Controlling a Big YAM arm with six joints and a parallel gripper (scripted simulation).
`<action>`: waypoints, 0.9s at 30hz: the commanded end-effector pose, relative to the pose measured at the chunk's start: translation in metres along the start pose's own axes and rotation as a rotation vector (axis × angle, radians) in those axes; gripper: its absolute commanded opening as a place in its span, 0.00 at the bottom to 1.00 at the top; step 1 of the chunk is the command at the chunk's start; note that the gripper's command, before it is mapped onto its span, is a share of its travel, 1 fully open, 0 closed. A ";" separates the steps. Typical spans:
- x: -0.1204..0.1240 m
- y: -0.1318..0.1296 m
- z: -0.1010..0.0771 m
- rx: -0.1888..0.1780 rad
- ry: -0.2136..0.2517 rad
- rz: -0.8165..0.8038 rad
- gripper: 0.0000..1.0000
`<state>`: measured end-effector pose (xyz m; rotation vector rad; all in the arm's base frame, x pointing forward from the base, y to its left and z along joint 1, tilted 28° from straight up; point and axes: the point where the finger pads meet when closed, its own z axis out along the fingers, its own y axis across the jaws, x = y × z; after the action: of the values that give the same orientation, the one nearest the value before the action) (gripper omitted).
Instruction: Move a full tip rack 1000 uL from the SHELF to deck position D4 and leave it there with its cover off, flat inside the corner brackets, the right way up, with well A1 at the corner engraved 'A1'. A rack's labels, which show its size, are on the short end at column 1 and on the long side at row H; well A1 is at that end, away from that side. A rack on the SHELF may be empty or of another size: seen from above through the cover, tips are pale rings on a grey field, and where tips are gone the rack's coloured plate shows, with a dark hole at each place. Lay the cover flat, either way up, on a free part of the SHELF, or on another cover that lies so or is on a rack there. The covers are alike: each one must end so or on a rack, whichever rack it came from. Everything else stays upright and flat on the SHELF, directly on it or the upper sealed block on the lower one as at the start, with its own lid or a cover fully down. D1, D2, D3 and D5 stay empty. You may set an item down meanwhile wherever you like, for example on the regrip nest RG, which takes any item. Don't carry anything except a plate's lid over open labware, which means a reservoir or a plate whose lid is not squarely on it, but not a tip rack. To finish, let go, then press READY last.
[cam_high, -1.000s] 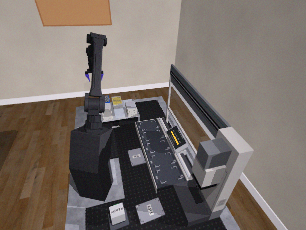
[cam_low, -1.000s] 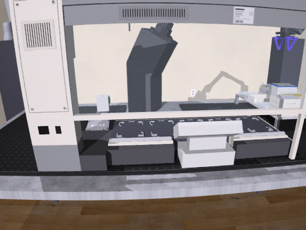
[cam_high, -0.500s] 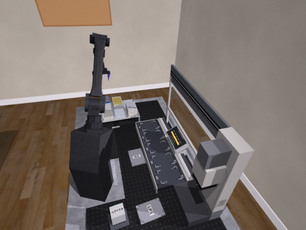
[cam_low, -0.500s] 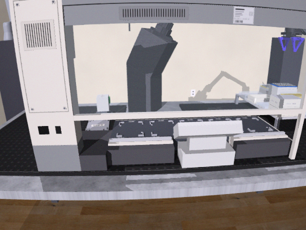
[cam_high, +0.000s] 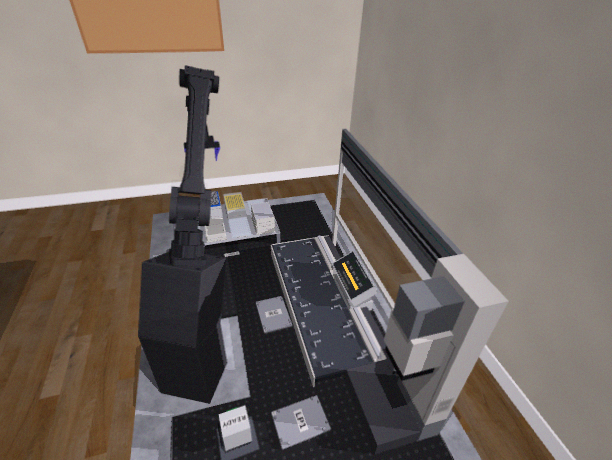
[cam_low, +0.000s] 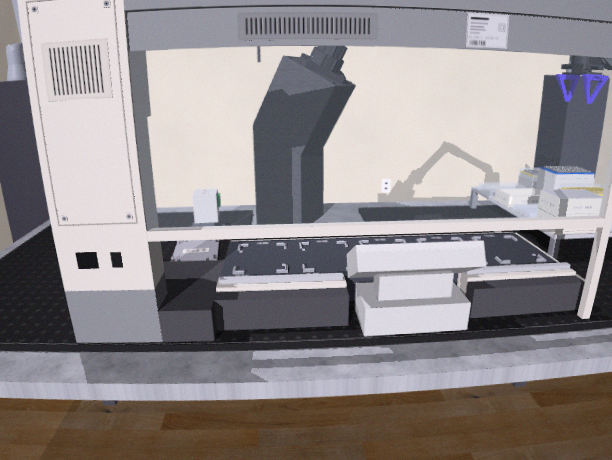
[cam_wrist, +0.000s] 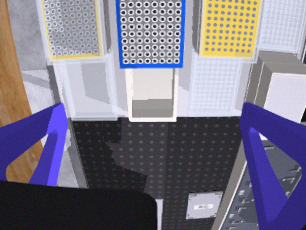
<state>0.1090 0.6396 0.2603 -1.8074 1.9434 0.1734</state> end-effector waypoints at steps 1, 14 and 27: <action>-0.013 0.008 -0.023 -0.008 -0.038 -0.019 1.00; -0.012 0.008 -0.023 -0.008 -0.038 -0.019 1.00; -0.005 0.010 0.005 -0.009 -0.014 -0.023 1.00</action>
<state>0.1091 0.6400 0.2587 -1.8096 1.9431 0.1716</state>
